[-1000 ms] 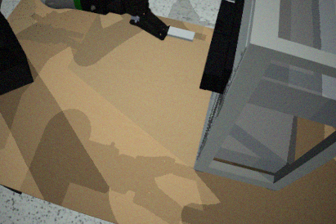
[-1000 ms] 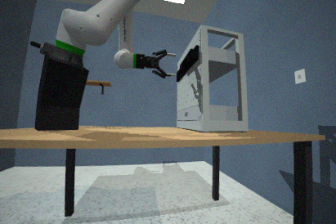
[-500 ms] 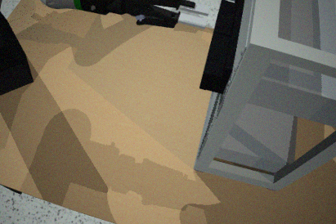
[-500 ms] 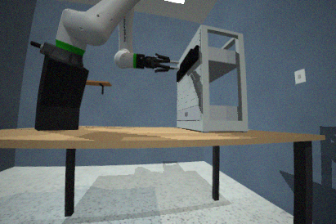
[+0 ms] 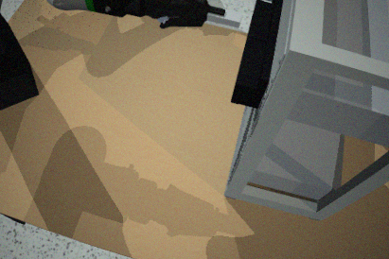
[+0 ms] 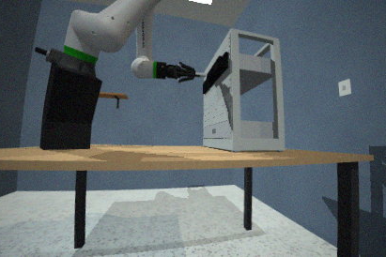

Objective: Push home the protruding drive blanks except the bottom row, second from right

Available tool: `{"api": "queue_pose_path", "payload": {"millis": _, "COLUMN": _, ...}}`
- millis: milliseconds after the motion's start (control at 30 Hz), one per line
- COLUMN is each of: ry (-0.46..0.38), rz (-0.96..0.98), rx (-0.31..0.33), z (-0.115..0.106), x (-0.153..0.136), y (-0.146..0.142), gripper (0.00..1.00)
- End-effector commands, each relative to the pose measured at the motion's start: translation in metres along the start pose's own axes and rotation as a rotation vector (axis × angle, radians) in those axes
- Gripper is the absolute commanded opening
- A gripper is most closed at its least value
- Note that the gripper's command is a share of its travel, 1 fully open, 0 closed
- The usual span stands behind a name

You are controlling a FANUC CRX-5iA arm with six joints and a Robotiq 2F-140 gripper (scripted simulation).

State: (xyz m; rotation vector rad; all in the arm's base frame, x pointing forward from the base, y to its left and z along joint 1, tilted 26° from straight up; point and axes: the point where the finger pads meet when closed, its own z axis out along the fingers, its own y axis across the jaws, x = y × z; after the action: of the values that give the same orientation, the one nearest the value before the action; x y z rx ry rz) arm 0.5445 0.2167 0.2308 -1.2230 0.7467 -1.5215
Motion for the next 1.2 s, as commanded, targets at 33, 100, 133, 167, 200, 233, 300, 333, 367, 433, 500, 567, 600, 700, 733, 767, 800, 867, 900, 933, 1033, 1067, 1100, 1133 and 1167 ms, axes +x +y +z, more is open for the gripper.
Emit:
{"api": "queue_pose_path", "payload": {"millis": 33, "ry": 0.000, "rz": 0.000, "rx": 0.000, "z": 0.000, "x": 0.000, "y": 0.000, "gripper": 0.00}}
{"api": "queue_pose_path", "payload": {"millis": 100, "ry": 0.000, "rz": 0.000, "rx": 0.000, "z": 0.000, "x": 0.000, "y": 0.000, "gripper": 0.00}}
{"api": "queue_pose_path", "payload": {"millis": 133, "ry": 0.000, "rz": 0.000, "rx": 0.000, "z": 0.000, "x": 0.000, "y": 0.000, "gripper": 0.00}}
{"api": "queue_pose_path", "payload": {"millis": 167, "ry": 0.000, "rz": 0.000, "rx": 0.000, "z": 0.000, "x": 0.000, "y": 0.000, "gripper": 0.00}}
{"api": "queue_pose_path", "payload": {"millis": 200, "ry": 0.000, "rz": 0.000, "rx": 0.000, "z": -0.002, "x": 0.001, "y": -0.001, "gripper": 0.00}}
{"api": "queue_pose_path", "payload": {"millis": 233, "ry": 0.000, "rz": 0.000, "rx": 0.000, "z": -0.005, "x": 0.002, "y": -0.002, "gripper": 0.00}}
{"api": "queue_pose_path", "payload": {"millis": 300, "ry": 0.000, "rz": 0.000, "rx": 0.000, "z": -0.005, "x": 0.002, "y": -0.002, "gripper": 0.00}}
{"api": "queue_pose_path", "payload": {"millis": 333, "ry": 0.000, "rz": 0.000, "rx": 0.000, "z": -0.009, "x": 0.003, "y": -0.004, "gripper": 0.00}}
{"api": "queue_pose_path", "payload": {"millis": 367, "ry": 0.000, "rz": 0.000, "rx": 0.000, "z": -0.014, "x": 0.005, "y": -0.007, "gripper": 0.00}}
{"api": "queue_pose_path", "payload": {"millis": 433, "ry": 0.000, "rz": 0.000, "rx": 0.000, "z": -0.023, "x": 0.009, "y": -0.011, "gripper": 0.00}}
{"api": "queue_pose_path", "payload": {"millis": 500, "ry": 0.000, "rz": 0.000, "rx": 0.000, "z": -0.027, "x": 0.010, "y": -0.013, "gripper": 0.00}}
{"api": "queue_pose_path", "payload": {"millis": 567, "ry": 0.000, "rz": 0.000, "rx": 0.000, "z": -0.027, "x": 0.010, "y": -0.013, "gripper": 0.00}}
{"api": "queue_pose_path", "payload": {"millis": 600, "ry": 0.000, "rz": 0.000, "rx": 0.000, "z": -0.026, "x": 0.010, "y": -0.013, "gripper": 0.00}}
{"api": "queue_pose_path", "payload": {"millis": 700, "ry": 0.000, "rz": 0.000, "rx": 0.000, "z": -0.014, "x": 0.010, "y": -0.013, "gripper": 0.00}}
{"api": "queue_pose_path", "payload": {"millis": 733, "ry": 0.000, "rz": 0.000, "rx": 0.000, "z": -0.008, "x": 0.010, "y": -0.013, "gripper": 0.00}}
{"api": "queue_pose_path", "payload": {"millis": 767, "ry": 0.000, "rz": 0.000, "rx": 0.000, "z": -0.002, "x": 0.010, "y": -0.013, "gripper": 0.00}}
{"api": "queue_pose_path", "payload": {"millis": 800, "ry": 0.000, "rz": 0.000, "rx": 0.000, "z": 0.003, "x": 0.010, "y": -0.013, "gripper": 0.00}}
{"api": "queue_pose_path", "payload": {"millis": 867, "ry": 0.000, "rz": 0.000, "rx": 0.000, "z": 0.003, "x": 0.010, "y": -0.013, "gripper": 0.00}}
{"api": "queue_pose_path", "payload": {"millis": 900, "ry": 0.000, "rz": 0.000, "rx": 0.000, "z": 0.008, "x": 0.010, "y": -0.013, "gripper": 0.00}}
{"api": "queue_pose_path", "payload": {"millis": 933, "ry": 0.000, "rz": 0.000, "rx": 0.000, "z": 0.011, "x": 0.010, "y": -0.013, "gripper": 0.00}}
{"api": "queue_pose_path", "payload": {"millis": 1033, "ry": 0.000, "rz": 0.000, "rx": 0.000, "z": 0.012, "x": 0.010, "y": -0.013, "gripper": 0.00}}
{"api": "queue_pose_path", "payload": {"millis": 1067, "ry": 0.000, "rz": 0.000, "rx": 0.000, "z": 0.012, "x": 0.010, "y": -0.013, "gripper": 0.00}}
{"api": "queue_pose_path", "payload": {"millis": 1100, "ry": 0.000, "rz": 0.000, "rx": 0.000, "z": 0.012, "x": 0.010, "y": -0.013, "gripper": 0.00}}
{"api": "queue_pose_path", "payload": {"millis": 1133, "ry": 0.000, "rz": 0.000, "rx": 0.000, "z": 0.012, "x": 0.010, "y": -0.013, "gripper": 0.00}}
{"api": "queue_pose_path", "payload": {"millis": 1167, "ry": 0.000, "rz": 0.000, "rx": 0.000, "z": 0.012, "x": 0.010, "y": -0.013, "gripper": 0.00}}
